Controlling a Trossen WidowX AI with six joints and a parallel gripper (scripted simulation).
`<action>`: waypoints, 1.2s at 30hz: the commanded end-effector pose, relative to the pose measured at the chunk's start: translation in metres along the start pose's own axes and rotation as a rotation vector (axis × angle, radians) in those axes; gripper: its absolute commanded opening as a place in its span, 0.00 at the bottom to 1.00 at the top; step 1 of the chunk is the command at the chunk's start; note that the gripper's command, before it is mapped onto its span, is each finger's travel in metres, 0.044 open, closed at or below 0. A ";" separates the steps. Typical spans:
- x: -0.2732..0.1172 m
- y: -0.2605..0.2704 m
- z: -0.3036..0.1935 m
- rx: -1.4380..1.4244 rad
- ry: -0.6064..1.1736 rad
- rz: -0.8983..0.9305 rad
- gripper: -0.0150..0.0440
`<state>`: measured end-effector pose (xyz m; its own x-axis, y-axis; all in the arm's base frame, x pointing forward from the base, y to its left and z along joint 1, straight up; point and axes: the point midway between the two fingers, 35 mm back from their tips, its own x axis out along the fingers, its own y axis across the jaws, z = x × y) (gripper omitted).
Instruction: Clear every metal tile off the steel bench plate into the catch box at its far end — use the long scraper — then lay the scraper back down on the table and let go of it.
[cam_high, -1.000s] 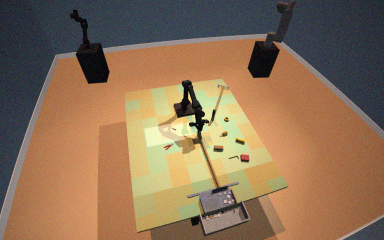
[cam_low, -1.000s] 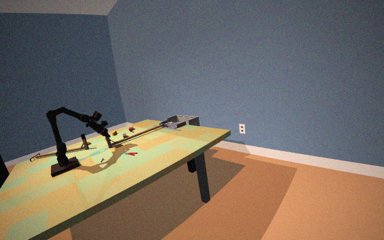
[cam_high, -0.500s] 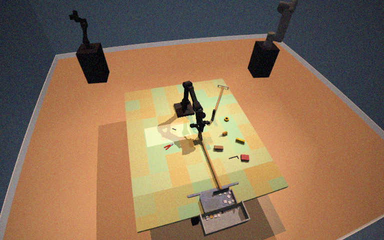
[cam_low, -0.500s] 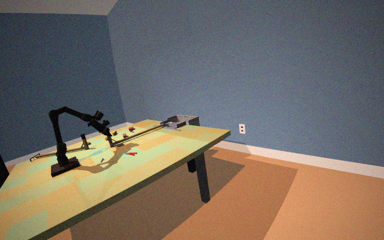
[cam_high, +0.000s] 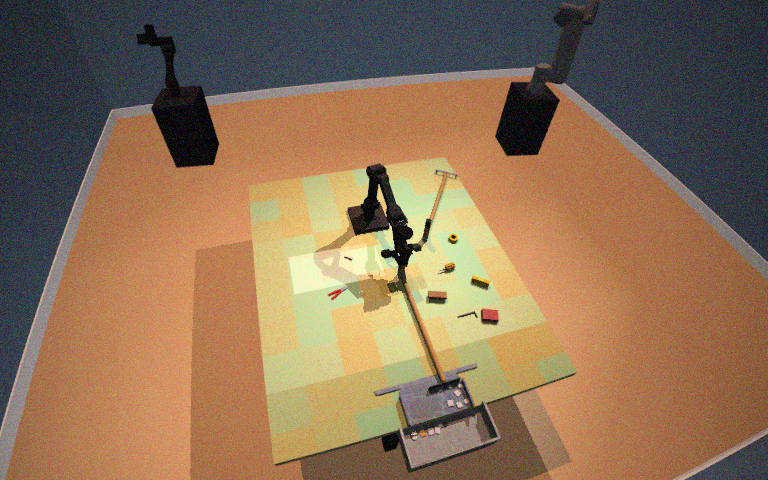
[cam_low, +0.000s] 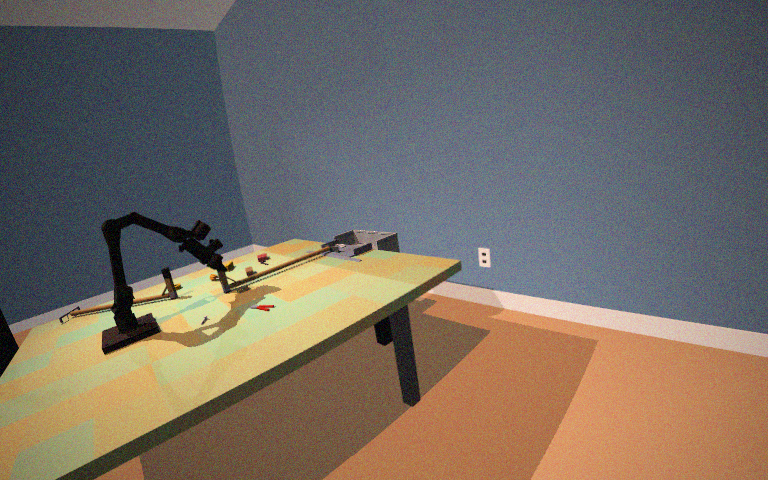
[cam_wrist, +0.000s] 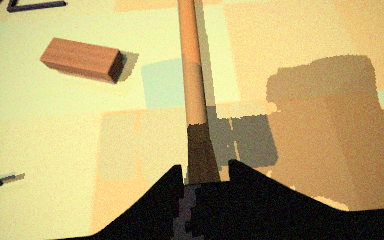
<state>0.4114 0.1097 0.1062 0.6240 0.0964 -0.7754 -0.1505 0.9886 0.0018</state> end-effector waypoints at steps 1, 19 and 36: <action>0.001 0.001 0.008 -0.002 -0.013 0.006 0.25; 0.010 0.002 0.025 -0.002 -0.014 0.006 0.25; 0.020 0.001 0.041 -0.002 -0.015 0.006 0.25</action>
<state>0.4481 0.1157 0.1091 0.6206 0.0948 -0.7784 -0.1492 0.9888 0.0015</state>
